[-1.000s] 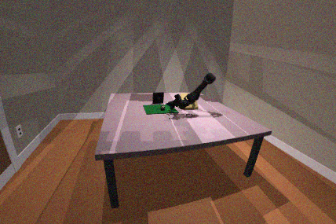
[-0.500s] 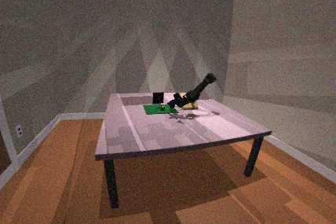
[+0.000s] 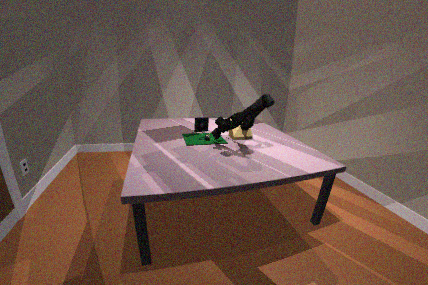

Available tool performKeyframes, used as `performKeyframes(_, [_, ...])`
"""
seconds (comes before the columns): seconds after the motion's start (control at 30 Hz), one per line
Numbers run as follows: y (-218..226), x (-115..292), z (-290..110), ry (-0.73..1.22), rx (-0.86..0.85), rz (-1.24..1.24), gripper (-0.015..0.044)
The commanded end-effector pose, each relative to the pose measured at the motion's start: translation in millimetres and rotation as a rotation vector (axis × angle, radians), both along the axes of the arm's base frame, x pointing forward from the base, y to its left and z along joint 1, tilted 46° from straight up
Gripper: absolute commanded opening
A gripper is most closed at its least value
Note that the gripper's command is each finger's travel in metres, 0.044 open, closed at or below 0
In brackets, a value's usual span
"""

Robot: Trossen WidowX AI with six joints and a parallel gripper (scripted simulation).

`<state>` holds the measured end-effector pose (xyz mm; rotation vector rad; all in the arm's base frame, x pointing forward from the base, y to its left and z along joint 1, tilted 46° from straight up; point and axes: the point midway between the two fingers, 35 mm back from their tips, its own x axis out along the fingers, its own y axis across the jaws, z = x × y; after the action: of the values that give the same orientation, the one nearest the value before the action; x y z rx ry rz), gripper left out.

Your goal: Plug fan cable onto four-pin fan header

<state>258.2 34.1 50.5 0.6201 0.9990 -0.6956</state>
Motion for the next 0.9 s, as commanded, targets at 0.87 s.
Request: performKeyframes(0.87, [-11.4,-2.7,-1.3,0.389,0.388,0.235,0.0205])
